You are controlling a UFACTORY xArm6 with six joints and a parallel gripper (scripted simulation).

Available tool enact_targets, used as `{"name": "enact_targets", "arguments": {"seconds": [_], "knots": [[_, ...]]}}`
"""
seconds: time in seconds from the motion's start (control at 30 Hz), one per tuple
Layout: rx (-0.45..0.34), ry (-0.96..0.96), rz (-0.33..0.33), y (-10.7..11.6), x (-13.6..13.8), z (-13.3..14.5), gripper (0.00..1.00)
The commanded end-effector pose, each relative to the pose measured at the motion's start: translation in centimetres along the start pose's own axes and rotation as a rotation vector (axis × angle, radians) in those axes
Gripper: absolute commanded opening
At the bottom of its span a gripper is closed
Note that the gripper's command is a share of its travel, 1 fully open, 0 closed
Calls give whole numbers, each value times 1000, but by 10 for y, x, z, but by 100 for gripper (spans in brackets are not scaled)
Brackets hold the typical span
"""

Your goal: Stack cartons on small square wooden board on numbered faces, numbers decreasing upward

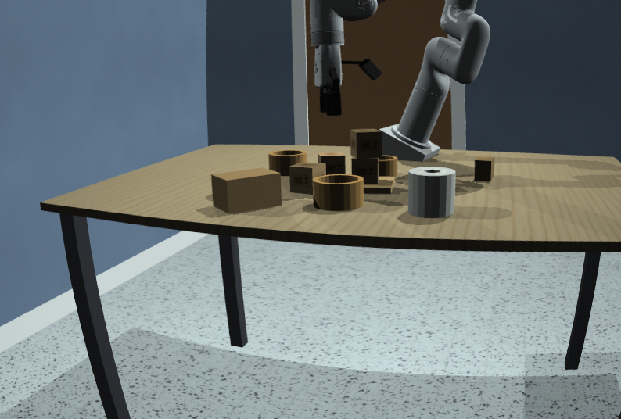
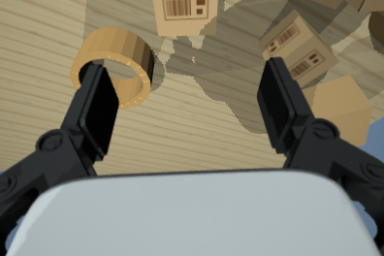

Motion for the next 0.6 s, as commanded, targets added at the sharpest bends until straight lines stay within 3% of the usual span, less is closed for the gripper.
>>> {"name": "enact_targets", "arguments": {"seconds": [0.0, 0.57], "knots": [[-3, 0, 2, -4, 1, 0, 100], [-3, 1, 3, -27, 1, 1, 100]]}}
Point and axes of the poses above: the point where the finger pads meet when closed, its own y axis back along the fingers, its own x axis across the jaws, z = x × y, the point moved 10 cm from there along y, back along the fingers, and after that the axes turned 13 degrees about -y, right-handed, at the moved point
